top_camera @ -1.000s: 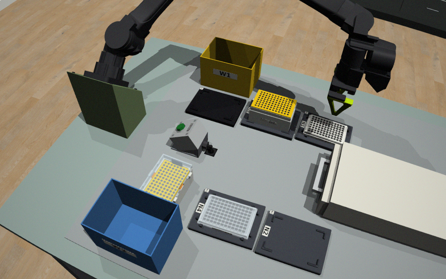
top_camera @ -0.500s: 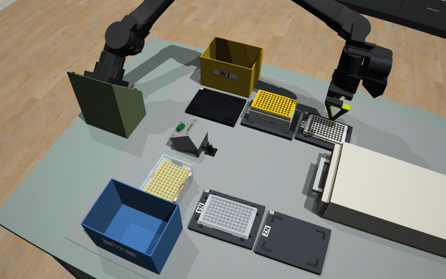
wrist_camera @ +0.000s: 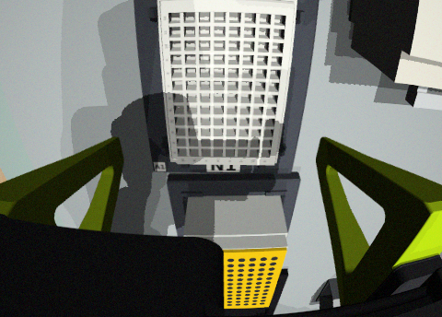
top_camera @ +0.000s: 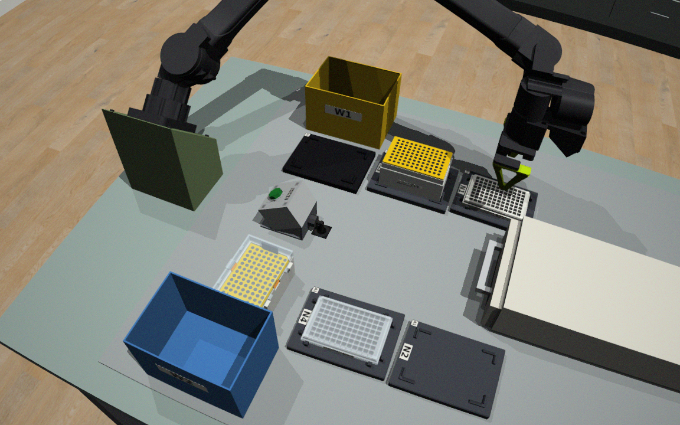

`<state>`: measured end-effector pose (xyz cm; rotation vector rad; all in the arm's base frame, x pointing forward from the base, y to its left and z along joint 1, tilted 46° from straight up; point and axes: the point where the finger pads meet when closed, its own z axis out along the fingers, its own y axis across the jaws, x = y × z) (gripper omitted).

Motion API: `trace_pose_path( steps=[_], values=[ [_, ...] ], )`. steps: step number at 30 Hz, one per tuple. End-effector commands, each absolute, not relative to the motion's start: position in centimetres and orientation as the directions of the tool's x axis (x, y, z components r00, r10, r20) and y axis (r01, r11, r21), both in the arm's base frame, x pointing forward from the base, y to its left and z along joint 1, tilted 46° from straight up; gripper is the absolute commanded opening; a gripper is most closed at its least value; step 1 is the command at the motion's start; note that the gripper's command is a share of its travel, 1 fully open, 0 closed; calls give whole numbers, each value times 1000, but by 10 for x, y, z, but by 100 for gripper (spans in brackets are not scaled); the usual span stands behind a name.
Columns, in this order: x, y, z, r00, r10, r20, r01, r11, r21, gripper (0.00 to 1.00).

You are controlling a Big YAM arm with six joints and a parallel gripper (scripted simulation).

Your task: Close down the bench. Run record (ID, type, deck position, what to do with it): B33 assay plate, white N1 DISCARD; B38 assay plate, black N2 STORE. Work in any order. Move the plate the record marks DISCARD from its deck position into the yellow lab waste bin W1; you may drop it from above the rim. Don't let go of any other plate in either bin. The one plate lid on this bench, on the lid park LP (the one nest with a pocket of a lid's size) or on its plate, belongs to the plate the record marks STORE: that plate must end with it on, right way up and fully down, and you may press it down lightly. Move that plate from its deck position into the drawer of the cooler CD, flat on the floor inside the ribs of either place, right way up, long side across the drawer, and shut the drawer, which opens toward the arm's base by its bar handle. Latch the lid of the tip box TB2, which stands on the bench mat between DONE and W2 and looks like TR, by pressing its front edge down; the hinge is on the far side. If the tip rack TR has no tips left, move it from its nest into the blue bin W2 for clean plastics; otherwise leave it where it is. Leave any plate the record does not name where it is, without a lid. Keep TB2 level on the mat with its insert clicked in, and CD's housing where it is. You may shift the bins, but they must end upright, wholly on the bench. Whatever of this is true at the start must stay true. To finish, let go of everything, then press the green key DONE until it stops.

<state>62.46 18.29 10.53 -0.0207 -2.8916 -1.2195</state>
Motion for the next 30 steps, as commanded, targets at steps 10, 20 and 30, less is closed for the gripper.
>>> trace_pose_path(
  steps=[10, 20, 30],
  values=[
    [626, 189, 91, -1000, 26, 14, 28, 700, 713, 100],
    [626, 199, 85, -1000, 25, 9, 24, 699, 714, 100],
    [627, 205, 78, -1000, 28, 9, 26, 699, 714, 100]
  ],
)
